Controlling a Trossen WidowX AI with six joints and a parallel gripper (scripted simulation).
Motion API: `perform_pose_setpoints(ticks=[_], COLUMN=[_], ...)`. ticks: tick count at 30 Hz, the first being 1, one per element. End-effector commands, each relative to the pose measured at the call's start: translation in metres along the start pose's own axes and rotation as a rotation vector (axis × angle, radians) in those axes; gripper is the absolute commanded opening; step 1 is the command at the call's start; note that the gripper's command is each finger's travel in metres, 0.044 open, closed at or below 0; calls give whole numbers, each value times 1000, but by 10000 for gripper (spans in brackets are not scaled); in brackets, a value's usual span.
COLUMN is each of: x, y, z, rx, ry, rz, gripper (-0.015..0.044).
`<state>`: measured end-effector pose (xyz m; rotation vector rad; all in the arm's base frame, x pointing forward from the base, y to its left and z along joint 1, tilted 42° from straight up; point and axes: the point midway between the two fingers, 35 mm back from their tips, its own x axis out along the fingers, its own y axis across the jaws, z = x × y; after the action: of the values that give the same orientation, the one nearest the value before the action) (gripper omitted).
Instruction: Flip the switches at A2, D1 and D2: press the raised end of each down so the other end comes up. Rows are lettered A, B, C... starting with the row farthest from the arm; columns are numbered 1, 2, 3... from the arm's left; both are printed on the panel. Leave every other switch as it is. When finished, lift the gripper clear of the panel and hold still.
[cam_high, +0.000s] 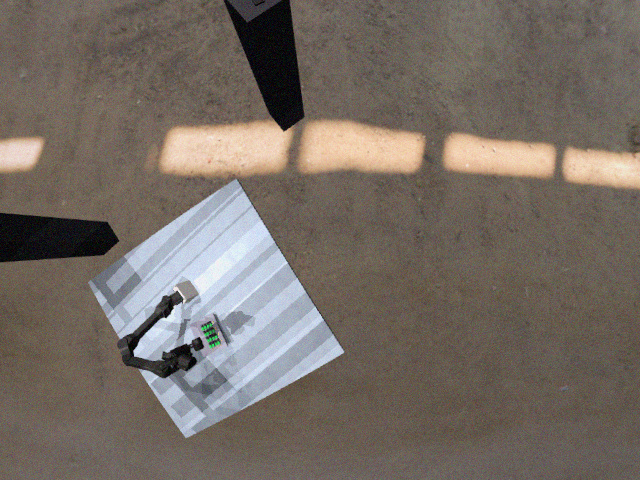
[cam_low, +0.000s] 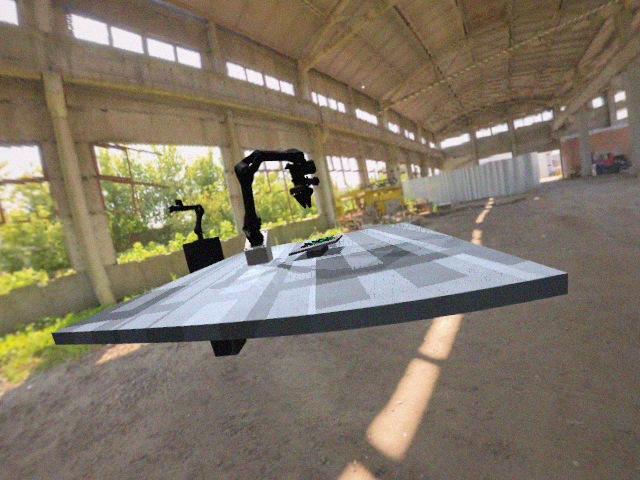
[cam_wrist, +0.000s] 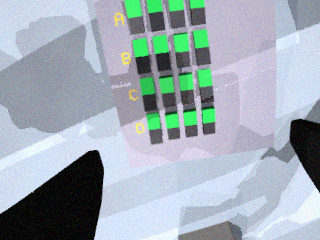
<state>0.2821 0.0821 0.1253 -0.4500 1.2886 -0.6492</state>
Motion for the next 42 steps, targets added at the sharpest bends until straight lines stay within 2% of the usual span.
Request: perform_pose_setpoints(ticks=[1, 7, 15, 18, 42], x=[3, 94, 105, 130, 156], y=[1, 7, 7, 6, 5], z=[2, 43, 45, 44, 43], rx=[0, 4, 4, 4, 4], ry=[0, 10, 4, -15, -17], rz=[0, -13, -14, -15, -16], gripper=[374, 216, 6, 0, 0])
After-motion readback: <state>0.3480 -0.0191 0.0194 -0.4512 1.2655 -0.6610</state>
